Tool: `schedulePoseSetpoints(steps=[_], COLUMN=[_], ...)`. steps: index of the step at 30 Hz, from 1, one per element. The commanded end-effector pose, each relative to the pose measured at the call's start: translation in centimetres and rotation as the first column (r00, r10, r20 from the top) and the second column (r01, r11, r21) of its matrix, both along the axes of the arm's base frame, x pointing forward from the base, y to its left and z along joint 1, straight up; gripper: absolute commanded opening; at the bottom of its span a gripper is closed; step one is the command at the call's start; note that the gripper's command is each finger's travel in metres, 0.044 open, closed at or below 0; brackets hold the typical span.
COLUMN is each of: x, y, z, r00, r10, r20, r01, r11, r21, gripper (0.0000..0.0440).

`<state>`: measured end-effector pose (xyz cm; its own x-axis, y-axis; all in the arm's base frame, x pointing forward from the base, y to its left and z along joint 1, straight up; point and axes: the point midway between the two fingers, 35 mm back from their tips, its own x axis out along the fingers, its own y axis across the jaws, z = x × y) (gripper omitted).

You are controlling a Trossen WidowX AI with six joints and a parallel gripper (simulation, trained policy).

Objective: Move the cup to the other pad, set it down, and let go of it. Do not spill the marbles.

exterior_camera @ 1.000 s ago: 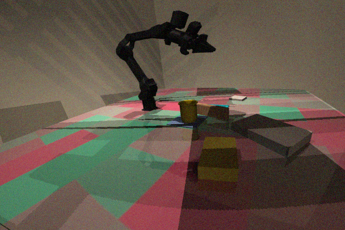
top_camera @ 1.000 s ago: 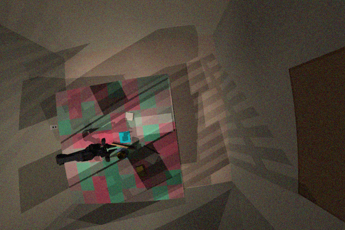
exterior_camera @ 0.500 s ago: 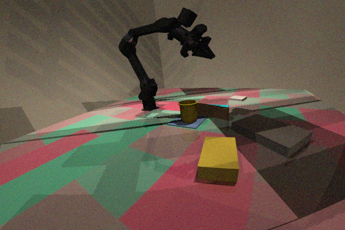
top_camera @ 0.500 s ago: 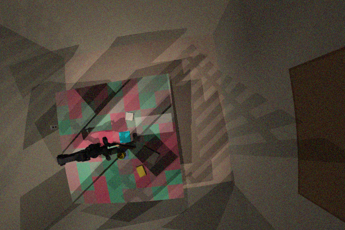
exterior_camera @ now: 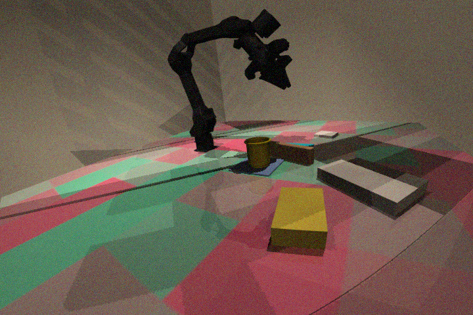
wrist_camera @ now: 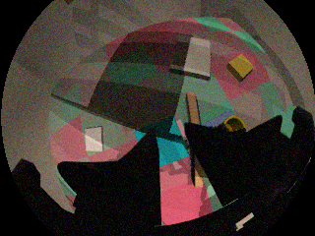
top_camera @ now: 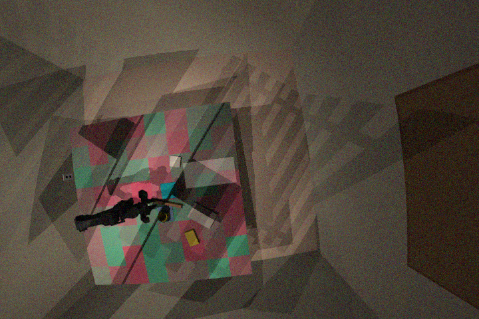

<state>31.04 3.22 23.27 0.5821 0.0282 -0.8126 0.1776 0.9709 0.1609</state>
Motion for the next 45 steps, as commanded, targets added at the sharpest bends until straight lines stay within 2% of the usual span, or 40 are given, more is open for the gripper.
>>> schedulePoseSetpoints(steps=[1,14,29,45], x=[-0.2,-1.3,-2.0,-2.7], y=[-0.2,-1.4,-3.7,-6.7], z=[-0.4,-1.8,-4.3,-7.5], r00=[0.998,0.967,0.893,0.818], r10=[-0.001,0.004,0.014,0.017], r20=[-0.058,-0.254,-0.449,-0.575], r01=[0.000,-0.020,-0.070,-0.108], r11=[1.000,0.998,0.992,0.987], r21=[-0.015,-0.063,-0.108,-0.123], gripper=[0.0130,0.0124,0.0115,0.0140])
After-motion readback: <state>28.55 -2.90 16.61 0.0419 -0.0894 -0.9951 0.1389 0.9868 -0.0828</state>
